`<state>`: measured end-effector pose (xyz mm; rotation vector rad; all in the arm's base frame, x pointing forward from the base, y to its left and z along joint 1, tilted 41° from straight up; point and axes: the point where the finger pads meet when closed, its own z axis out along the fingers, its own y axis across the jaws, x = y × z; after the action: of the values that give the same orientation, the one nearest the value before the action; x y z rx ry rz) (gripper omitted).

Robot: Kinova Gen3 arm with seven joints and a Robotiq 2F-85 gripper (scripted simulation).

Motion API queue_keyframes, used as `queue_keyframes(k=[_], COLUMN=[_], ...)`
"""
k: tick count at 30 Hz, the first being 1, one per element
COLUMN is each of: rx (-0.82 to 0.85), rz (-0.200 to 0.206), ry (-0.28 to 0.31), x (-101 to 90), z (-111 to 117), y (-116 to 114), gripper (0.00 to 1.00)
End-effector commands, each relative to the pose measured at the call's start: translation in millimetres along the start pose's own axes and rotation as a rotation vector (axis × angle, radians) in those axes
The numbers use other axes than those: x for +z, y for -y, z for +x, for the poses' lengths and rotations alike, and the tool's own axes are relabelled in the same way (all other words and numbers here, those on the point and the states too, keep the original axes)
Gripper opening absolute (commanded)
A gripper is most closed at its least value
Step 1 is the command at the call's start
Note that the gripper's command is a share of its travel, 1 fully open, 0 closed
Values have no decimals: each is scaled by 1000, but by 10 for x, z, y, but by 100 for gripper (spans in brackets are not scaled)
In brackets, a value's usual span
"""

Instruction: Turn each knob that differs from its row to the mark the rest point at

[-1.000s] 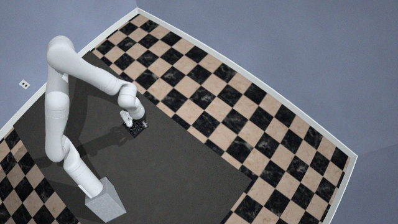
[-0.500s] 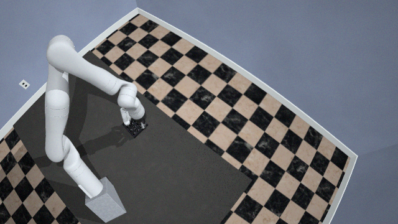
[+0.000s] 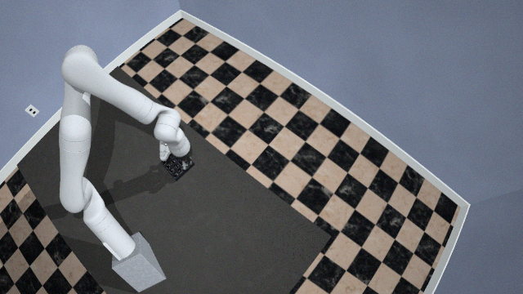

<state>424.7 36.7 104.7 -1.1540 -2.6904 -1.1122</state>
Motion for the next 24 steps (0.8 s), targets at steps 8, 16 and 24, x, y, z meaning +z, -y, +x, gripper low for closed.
queue_keyframes(k=[8, 16, 24], rx=[228, 342, 499], rz=[2, 2, 2], ry=[2, 2, 3], x=[4, 4, 4], z=[-4, -3, -2], y=[-15, -15, -15], gripper=[8, 8, 8])
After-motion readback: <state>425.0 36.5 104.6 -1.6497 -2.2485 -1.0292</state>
